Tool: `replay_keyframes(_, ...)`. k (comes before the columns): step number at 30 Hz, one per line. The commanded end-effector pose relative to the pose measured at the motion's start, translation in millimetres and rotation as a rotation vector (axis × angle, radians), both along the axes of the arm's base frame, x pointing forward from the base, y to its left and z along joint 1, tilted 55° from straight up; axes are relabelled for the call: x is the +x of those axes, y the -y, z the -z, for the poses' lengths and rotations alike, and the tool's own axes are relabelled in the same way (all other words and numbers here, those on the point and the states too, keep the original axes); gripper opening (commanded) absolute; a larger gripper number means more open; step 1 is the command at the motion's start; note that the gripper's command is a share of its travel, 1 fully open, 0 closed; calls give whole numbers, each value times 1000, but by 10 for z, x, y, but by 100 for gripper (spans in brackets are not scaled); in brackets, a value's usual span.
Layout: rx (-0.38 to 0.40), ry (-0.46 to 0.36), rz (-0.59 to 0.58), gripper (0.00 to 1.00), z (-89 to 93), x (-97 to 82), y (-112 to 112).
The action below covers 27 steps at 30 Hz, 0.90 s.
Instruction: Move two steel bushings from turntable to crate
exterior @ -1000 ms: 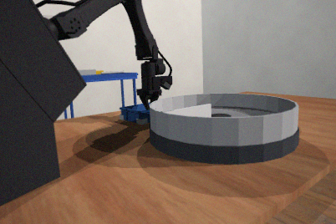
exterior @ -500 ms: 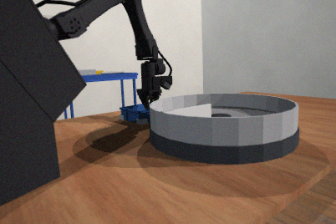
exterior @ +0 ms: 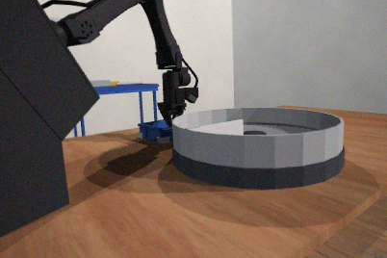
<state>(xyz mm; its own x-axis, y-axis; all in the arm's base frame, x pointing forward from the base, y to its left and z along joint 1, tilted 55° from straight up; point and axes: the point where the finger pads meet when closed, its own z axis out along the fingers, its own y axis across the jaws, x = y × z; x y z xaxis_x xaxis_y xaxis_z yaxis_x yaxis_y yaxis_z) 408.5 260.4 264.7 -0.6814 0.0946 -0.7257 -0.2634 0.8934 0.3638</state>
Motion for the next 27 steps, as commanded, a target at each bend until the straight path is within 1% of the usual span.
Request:
replay_keyframes(1,23,48,16,14,-264,9,59)
replay_keyframes(19,21,45,16,14,-275,-16,74)
replay_keyframes(23,21,45,16,14,-313,-65,106)
replay_keyframes(27,1,14,16,14,-214,-179,179)
